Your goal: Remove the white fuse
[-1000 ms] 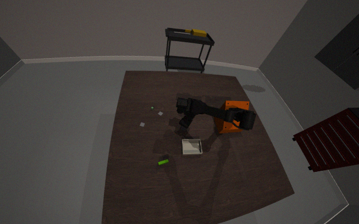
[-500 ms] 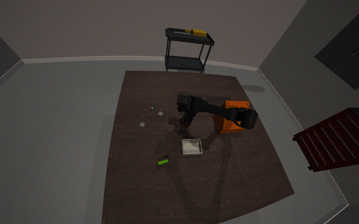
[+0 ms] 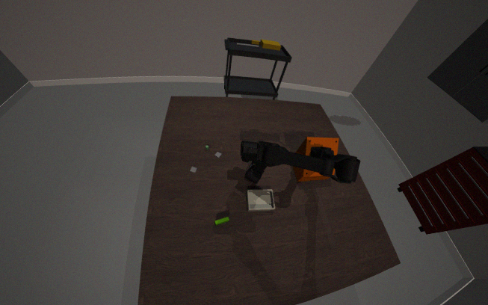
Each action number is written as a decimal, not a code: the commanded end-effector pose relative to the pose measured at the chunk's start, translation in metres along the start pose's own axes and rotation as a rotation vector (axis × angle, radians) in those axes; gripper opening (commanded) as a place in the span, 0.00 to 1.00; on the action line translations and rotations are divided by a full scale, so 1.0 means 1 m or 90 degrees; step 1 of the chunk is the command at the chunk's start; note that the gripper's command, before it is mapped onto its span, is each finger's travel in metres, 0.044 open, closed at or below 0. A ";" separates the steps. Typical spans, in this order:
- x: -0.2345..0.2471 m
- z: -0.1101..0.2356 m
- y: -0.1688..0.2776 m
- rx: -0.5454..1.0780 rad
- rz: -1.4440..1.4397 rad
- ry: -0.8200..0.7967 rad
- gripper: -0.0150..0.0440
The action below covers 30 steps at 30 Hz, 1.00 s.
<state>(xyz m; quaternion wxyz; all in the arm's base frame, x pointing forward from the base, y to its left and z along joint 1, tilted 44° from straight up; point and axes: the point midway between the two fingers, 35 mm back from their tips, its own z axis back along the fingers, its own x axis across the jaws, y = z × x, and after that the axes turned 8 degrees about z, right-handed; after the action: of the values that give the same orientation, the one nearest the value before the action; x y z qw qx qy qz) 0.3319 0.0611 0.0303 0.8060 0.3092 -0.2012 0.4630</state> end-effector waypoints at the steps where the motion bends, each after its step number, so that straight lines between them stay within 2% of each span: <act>1: 0.023 -0.001 0.015 0.003 -0.001 0.000 0.25; 13: 0.091 0.002 0.074 0.010 -0.001 -0.012 0.25; 30: 0.093 -0.019 0.075 0.010 -0.001 -0.012 0.25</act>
<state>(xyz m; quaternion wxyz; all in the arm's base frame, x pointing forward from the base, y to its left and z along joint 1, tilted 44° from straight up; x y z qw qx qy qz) 0.3139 0.1574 0.1015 0.8005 0.3197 -0.2091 0.4618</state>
